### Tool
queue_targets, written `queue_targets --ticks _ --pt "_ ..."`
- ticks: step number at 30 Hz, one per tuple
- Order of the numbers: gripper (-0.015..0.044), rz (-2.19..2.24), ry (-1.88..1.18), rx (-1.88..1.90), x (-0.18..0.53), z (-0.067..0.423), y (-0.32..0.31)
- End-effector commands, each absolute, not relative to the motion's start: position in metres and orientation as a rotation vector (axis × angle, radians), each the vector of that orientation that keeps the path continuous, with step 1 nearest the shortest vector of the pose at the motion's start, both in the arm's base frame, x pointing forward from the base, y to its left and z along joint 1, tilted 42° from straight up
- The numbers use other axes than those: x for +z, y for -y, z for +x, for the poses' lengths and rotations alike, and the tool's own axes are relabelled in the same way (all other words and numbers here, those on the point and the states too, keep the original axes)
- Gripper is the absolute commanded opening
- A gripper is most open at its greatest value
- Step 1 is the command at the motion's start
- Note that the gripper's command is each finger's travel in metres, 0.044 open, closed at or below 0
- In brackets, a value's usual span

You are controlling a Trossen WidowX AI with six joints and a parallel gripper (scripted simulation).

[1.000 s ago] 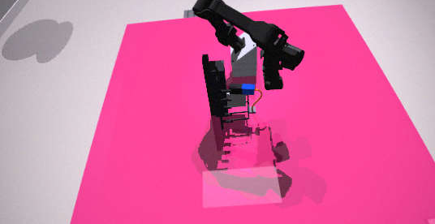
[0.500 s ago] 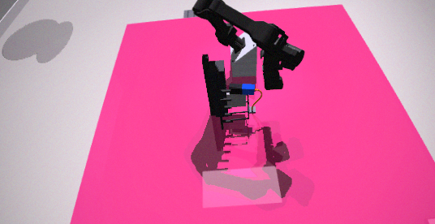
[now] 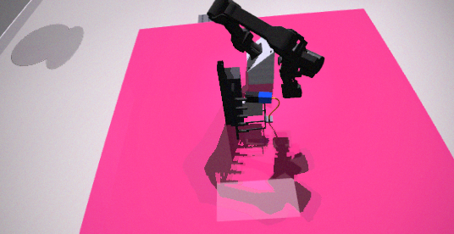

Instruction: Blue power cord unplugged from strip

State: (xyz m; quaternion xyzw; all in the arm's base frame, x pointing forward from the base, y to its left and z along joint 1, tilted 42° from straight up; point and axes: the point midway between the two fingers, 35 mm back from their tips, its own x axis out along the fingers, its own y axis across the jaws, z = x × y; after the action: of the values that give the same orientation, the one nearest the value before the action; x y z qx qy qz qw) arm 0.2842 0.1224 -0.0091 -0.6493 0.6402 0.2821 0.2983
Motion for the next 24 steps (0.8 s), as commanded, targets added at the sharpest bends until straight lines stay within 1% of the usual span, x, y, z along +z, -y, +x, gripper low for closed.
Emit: queue_targets --ticks 1,2,12,13,20,24 --pt "0.0160 -1.725 -1.701 0.750 -0.009 0.284 -0.122" --pt "0.0160 -1.725 -1.701 0.750 -0.009 0.284 -0.122" --pt "0.0422 -1.725 -1.701 0.750 -0.009 0.284 -0.122" --pt "0.0440 -1.725 -1.701 0.750 -0.010 0.284 -0.124" --pt "0.0440 -1.717 -1.701 0.752 -0.035 0.286 -0.170" --pt "0.0440 -1.717 -1.702 0.752 -0.039 0.285 -0.176"
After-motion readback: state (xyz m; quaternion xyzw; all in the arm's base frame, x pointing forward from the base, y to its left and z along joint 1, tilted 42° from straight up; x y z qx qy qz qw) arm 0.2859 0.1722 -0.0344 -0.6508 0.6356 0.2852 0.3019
